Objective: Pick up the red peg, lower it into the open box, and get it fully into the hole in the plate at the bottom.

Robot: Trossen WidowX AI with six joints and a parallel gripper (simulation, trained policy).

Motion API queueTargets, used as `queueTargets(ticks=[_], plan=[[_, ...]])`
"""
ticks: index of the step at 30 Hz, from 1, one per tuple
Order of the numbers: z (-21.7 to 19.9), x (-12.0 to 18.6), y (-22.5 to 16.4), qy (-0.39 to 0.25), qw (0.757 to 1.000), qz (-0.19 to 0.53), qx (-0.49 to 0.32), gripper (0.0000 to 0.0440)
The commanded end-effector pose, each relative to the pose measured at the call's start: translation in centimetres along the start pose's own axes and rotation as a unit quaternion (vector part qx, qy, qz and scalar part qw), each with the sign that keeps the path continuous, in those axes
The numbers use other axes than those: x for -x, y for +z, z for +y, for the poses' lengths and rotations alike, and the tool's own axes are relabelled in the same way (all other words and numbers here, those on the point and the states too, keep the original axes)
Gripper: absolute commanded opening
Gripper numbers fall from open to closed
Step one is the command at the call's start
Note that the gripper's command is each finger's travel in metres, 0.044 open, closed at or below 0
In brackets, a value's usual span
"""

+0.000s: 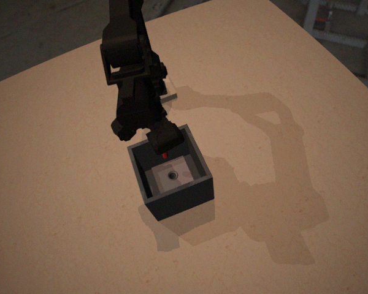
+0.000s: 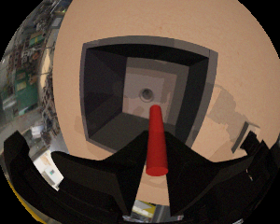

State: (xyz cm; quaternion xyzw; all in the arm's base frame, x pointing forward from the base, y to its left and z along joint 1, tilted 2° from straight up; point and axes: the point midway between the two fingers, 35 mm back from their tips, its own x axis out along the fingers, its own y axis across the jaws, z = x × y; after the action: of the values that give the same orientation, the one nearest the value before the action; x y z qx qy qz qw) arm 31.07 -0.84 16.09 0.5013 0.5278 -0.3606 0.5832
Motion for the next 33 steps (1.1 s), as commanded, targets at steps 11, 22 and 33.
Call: queueTargets(ticks=[11, 22, 33], plan=[[1.0, -4.1, 0.8, -0.011, 0.999, 0.029, 0.017, 0.0], [1.5, -7.4, 1.1, -0.019, 0.998, 0.039, 0.044, 0.0], [1.4, -8.7, 0.8, -0.039, 0.996, 0.053, 0.058, 0.0111]])
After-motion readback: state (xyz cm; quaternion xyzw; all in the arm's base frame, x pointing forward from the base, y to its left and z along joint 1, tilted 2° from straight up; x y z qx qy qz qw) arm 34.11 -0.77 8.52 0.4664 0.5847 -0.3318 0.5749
